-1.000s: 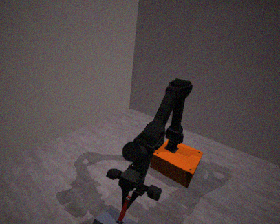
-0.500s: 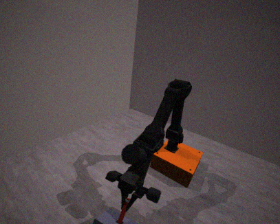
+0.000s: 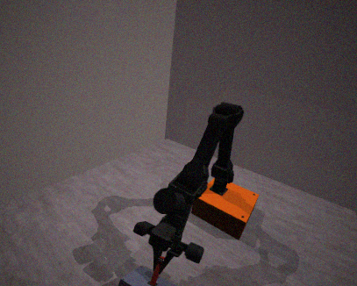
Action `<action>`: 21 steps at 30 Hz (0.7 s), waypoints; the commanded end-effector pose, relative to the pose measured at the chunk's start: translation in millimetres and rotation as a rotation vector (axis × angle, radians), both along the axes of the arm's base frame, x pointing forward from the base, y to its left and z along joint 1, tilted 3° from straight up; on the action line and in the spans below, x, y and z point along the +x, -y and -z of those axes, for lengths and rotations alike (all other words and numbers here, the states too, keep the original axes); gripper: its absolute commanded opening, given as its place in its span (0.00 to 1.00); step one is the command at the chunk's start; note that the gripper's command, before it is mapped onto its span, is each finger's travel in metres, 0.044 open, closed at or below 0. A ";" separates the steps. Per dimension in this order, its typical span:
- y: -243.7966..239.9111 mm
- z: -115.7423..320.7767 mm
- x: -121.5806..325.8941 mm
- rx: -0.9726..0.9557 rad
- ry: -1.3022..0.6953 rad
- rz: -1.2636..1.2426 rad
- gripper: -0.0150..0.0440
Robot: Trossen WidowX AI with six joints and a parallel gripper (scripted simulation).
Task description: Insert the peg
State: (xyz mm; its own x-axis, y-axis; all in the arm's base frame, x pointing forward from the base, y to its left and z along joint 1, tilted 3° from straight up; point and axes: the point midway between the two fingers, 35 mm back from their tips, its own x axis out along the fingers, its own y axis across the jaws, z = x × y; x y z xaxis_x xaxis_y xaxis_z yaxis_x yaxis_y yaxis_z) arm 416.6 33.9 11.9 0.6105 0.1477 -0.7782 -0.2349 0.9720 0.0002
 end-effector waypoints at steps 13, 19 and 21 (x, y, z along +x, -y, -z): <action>-0.7 9.7 6.0 0.000 -0.004 0.005 0.25; -1.0 12.3 7.9 0.000 -0.004 0.005 0.25; -1.1 13.1 8.3 0.000 -0.004 0.005 0.25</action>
State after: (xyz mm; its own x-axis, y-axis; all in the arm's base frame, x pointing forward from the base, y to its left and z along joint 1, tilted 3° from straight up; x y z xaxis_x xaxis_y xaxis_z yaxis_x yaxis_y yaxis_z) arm 424.5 35.5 2.1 0.6108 0.1489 -0.7777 -0.2374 0.9714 -0.0005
